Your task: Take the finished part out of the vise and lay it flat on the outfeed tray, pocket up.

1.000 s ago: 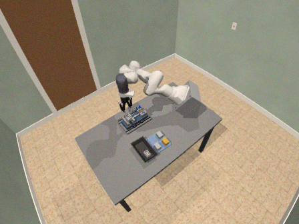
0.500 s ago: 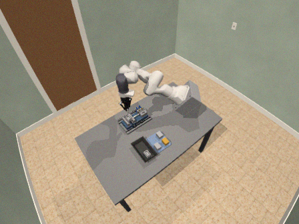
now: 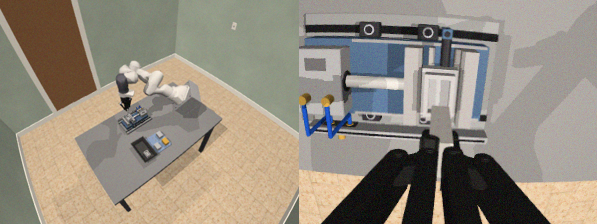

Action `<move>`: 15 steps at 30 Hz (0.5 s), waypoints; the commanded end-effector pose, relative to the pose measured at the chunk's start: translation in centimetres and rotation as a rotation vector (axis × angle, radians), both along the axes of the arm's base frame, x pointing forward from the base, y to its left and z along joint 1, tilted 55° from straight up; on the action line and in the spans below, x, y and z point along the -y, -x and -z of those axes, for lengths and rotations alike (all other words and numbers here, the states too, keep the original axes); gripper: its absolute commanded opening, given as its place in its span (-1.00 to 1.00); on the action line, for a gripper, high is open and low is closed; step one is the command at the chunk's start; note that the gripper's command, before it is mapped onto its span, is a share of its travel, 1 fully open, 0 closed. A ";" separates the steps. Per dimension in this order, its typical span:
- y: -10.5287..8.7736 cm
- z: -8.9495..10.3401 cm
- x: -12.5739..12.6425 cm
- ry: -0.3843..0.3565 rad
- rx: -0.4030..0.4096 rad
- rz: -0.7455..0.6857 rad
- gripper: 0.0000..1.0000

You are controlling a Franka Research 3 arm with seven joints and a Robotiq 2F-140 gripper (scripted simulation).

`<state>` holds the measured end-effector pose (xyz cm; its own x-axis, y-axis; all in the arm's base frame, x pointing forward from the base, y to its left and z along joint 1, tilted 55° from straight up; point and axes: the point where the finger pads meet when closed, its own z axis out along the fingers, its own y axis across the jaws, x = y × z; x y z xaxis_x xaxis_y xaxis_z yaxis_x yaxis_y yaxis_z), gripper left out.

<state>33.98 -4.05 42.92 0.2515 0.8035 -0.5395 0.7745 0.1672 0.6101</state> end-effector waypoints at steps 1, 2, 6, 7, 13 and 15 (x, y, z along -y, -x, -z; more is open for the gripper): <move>0.0 0.0 0.1 0.005 -0.003 -0.001 -1.00; 0.0 0.0 0.1 0.005 -0.003 -0.001 -0.20; 0.0 0.0 0.1 0.005 -0.003 -0.001 -0.20; 0.0 0.0 0.1 0.005 -0.003 -0.001 -0.20; 0.0 0.0 0.1 0.005 -0.003 -0.001 -0.20; 0.0 0.0 0.1 0.005 -0.003 -0.001 -0.20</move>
